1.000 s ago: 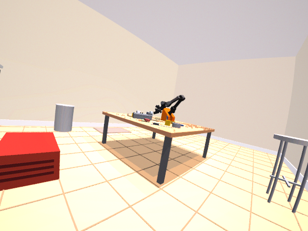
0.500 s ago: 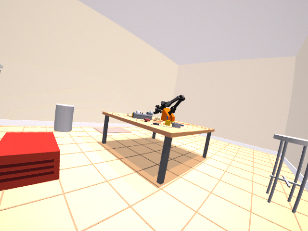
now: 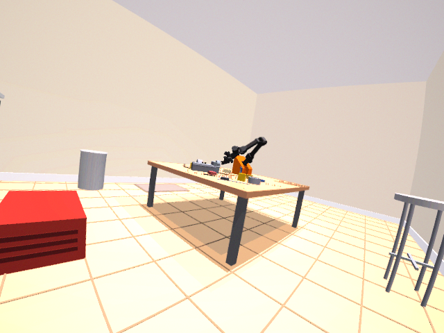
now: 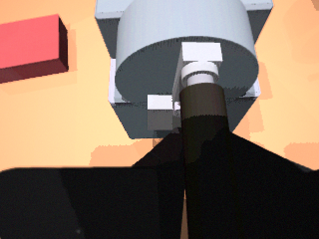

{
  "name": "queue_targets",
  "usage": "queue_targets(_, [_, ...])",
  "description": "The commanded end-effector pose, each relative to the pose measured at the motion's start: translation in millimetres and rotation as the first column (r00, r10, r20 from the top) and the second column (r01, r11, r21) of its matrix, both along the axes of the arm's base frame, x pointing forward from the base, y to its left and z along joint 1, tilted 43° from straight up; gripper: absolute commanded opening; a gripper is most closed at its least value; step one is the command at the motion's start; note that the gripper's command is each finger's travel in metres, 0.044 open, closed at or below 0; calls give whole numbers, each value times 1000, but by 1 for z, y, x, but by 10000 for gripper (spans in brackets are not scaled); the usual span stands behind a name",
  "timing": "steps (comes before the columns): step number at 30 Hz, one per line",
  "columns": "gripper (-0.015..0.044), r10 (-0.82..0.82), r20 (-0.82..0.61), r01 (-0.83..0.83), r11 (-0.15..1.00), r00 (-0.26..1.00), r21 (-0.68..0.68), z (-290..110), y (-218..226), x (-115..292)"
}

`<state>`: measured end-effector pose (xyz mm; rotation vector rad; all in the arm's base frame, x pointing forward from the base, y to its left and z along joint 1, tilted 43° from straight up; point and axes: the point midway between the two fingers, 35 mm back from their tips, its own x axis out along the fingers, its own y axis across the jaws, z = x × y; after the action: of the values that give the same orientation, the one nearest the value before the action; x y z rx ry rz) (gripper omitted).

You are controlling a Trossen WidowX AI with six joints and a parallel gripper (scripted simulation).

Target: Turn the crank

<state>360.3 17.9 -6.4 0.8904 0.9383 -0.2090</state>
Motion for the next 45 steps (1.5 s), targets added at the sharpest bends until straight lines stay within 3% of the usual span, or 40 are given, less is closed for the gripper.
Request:
queue_targets(1, [0, 14, 21, -14, 1000, 1000, 9, 6, 5, 4])
queue_targets(45, [0, 14, 21, -14, 1000, 1000, 9, 7, 9, 7])
